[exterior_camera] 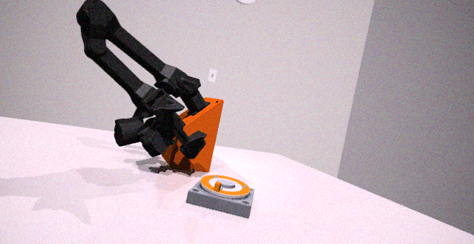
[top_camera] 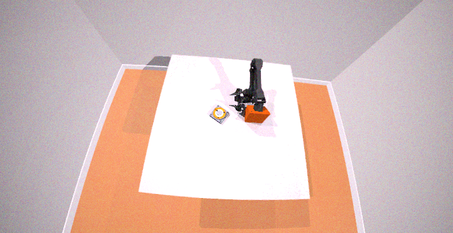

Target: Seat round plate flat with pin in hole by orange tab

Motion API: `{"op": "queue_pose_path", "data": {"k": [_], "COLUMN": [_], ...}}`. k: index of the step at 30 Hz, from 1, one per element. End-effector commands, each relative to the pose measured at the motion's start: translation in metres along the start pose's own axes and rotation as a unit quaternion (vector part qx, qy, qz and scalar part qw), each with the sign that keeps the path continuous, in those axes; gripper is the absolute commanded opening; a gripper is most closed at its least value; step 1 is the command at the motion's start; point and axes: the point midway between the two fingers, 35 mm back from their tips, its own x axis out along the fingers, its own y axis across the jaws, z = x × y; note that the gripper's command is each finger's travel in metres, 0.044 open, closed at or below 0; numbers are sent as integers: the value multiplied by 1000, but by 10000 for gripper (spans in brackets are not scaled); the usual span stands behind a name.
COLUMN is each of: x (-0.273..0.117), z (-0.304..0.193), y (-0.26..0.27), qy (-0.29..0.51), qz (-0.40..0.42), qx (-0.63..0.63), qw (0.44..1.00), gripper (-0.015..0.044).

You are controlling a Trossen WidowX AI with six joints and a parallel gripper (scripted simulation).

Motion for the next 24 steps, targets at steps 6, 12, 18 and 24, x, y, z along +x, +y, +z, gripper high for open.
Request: {"op": "queue_pose_path", "data": {"k": [6,12,18,24], "x": [34,67,91,120], "z": [22,29,32,37], "y": [-35,-58,-79,-99], "qy": [33,74,104,145], "qz": [-140,-254,-369,-557], "qx": [-20,-66,-120,-249], "qw": [989,962,916,779], "gripper": [243,85,0,0]}}
